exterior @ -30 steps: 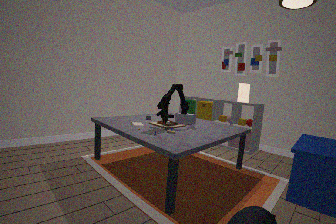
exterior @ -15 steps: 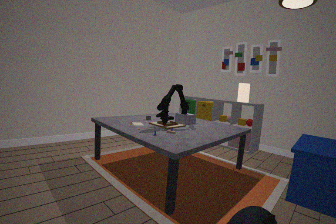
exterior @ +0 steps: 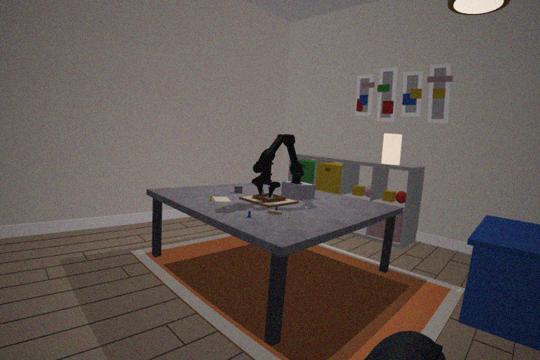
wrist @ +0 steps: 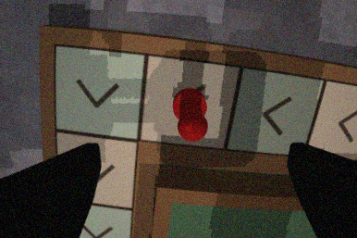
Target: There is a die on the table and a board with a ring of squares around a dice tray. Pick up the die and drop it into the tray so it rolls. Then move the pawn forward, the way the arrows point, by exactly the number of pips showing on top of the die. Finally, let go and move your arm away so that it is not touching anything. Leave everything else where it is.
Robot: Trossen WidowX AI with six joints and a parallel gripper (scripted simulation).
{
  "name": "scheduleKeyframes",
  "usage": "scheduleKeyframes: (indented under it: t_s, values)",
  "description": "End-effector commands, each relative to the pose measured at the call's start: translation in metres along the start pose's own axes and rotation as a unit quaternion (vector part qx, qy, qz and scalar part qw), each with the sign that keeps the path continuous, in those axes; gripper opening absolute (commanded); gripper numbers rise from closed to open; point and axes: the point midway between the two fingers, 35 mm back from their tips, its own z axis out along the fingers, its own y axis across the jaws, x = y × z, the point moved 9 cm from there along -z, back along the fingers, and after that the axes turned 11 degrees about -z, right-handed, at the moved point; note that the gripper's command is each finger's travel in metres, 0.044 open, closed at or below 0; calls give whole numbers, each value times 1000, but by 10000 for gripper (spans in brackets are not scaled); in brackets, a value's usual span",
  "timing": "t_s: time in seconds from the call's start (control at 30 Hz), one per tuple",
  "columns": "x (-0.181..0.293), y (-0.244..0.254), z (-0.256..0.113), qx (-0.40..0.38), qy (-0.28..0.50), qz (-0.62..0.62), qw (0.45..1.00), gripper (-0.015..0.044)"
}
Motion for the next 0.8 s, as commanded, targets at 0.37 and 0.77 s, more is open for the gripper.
scheduleKeyframes:
  t_s: [0.37, 0.77]
  values:
    - [79, -7, -73, 1, -10, 23, 1000, 440]
    - [118, -7, -90, 2, -16, 37, 999, 440]
